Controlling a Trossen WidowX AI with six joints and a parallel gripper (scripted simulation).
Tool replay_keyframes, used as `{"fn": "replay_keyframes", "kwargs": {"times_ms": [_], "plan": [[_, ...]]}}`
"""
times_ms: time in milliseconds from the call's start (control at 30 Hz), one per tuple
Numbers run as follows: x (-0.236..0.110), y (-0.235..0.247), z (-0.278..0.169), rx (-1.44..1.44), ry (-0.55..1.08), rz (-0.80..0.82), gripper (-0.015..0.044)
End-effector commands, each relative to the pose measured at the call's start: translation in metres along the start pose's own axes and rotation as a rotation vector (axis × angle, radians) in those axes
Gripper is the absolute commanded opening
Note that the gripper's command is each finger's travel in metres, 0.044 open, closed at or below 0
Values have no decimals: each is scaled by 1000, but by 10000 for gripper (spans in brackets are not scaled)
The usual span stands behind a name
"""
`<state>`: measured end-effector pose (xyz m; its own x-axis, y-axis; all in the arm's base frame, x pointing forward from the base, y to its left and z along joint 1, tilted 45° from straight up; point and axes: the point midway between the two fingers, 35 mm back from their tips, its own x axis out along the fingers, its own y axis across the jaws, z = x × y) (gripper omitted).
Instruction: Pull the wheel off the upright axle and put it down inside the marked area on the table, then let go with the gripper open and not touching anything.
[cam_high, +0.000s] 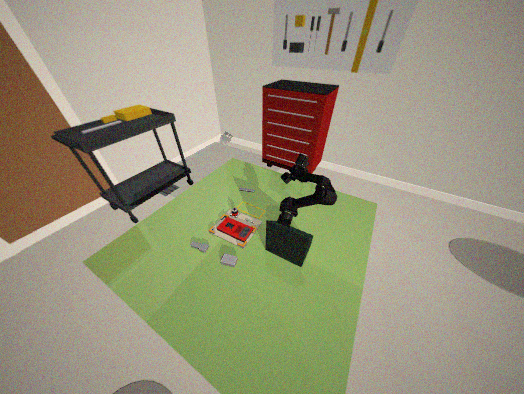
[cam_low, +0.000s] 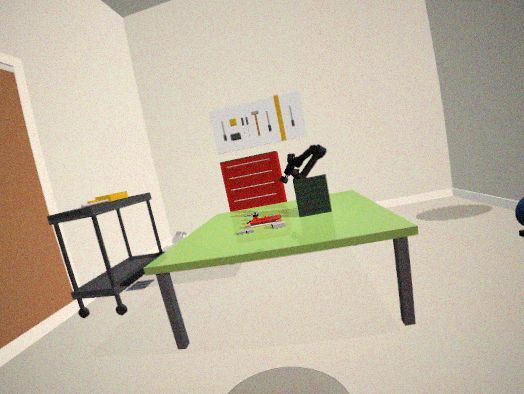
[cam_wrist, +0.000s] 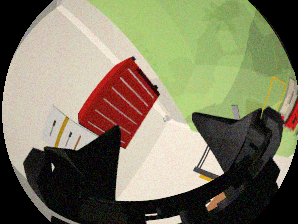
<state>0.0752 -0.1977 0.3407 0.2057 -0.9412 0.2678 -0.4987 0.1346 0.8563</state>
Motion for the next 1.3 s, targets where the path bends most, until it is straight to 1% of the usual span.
{"fn": "replay_keyframes", "kwargs": {"times_ms": [0,100,333,600,933,1267], "plan": [[1,-1,-1,-2,0,-7,374],[10,-19,-10,-30,8,-101,300],[26,-78,-41,-139,40,-374,300],[27,-145,-70,-326,59,-643,300],[2,-221,-106,-653,139,-905,300],[-40,-292,-124,-1002,182,-1105,300]]}}
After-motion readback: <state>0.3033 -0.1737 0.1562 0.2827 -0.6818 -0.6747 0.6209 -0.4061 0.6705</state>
